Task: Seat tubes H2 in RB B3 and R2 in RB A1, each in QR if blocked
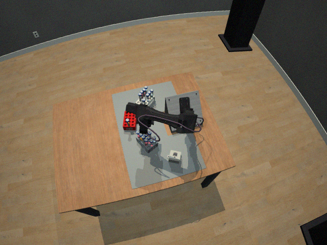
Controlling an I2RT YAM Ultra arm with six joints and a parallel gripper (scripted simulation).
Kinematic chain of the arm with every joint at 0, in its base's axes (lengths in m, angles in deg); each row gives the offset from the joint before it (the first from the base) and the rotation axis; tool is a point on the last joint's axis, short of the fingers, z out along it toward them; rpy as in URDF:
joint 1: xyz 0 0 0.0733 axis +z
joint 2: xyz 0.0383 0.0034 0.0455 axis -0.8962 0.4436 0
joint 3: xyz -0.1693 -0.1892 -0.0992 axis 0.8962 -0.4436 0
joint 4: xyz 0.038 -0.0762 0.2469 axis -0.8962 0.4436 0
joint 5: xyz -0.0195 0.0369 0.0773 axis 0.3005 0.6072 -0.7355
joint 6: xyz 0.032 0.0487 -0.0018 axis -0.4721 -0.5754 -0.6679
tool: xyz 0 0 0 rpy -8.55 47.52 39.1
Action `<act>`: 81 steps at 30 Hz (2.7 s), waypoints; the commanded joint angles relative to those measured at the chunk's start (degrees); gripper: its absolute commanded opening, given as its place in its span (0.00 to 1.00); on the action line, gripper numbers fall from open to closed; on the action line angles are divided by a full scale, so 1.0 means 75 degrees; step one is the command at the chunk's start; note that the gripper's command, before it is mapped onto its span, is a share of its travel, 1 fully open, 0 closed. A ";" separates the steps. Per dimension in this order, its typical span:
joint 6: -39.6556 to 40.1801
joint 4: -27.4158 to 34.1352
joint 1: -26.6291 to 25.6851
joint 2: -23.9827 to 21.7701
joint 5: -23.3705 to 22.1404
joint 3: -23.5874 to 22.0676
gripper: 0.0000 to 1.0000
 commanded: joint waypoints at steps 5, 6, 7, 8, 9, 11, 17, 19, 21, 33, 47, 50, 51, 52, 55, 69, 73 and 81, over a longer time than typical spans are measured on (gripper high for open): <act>0.0190 0.0391 -0.0252 -0.0217 0.0079 0.0284 0.00; 0.0215 0.0433 -0.0271 -0.0212 0.0063 0.0314 0.00; 0.0234 0.0467 -0.0286 -0.0210 0.0081 0.0339 0.00; 0.0252 0.0501 -0.0302 -0.0206 0.0095 0.0365 0.00; 0.0272 0.0536 -0.0319 -0.0200 0.0103 0.0392 0.00; 0.0314 0.0609 -0.0354 -0.0130 0.0117 0.0452 0.00; 0.0449 0.0825 -0.0467 0.0057 0.0163 0.0609 0.00; 0.0493 0.0895 -0.0503 0.0092 0.0175 0.0657 0.00; 0.0514 0.0930 -0.0521 0.0114 0.0181 0.0681 0.00; 0.0778 0.1134 -0.0732 -0.0161 0.0277 0.0373 0.00; 0.1201 0.1136 -0.1099 -0.0342 0.0438 -0.0073 0.00; 0.1312 0.1137 -0.1197 -0.0385 0.0483 -0.0183 0.00; 0.1350 0.1138 -0.1231 -0.0399 0.0499 -0.0217 0.00; 0.1387 0.1139 -0.1265 -0.0414 0.0515 -0.0240 0.00; 0.1463 0.1141 -0.1332 -0.0440 0.0546 -0.0326 0.00; 0.1923 0.0682 -0.1765 0.0855 0.0755 0.0498 0.00; 0.1983 0.0646 -0.1822 0.1035 0.0783 0.0609 0.00; 0.2206 0.0563 -0.2035 0.1758 0.0888 0.1098 0.00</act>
